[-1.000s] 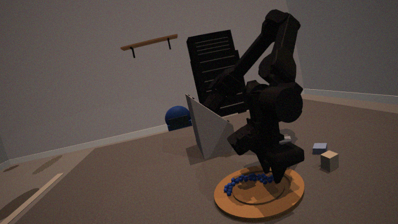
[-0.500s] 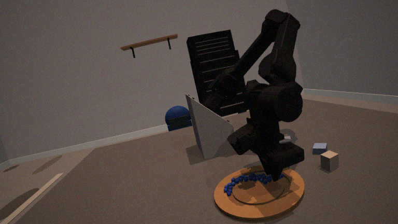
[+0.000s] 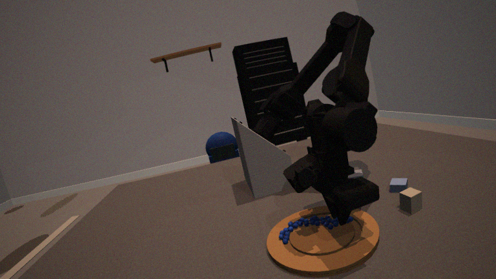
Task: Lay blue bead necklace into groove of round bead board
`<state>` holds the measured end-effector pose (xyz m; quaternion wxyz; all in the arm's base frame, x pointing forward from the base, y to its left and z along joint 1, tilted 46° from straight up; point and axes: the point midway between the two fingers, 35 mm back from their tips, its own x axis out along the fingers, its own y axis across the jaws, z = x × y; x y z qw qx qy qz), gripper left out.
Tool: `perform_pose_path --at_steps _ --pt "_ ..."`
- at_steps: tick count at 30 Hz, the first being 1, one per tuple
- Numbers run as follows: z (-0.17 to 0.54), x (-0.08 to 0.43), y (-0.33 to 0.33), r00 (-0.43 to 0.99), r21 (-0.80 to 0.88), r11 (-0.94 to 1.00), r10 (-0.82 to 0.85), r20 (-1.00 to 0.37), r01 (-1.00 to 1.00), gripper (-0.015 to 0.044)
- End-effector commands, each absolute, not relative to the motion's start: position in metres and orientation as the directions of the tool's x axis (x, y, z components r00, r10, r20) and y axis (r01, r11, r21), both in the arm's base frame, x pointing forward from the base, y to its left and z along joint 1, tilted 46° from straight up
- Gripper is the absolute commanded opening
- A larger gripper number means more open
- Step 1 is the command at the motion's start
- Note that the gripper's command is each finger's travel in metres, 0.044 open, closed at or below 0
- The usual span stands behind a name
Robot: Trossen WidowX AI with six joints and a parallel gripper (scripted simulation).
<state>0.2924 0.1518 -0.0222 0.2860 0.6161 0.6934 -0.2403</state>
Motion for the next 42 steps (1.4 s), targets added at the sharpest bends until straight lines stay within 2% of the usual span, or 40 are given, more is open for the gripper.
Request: perform_pose_path --at_steps 1,42 --pt "-0.022 0.293 0.152 -0.077 0.021 0.127 0.717 -0.693 0.992 0.0" --pt "-0.015 0.28 0.149 -0.077 0.017 0.123 0.719 -0.69 0.992 0.0"
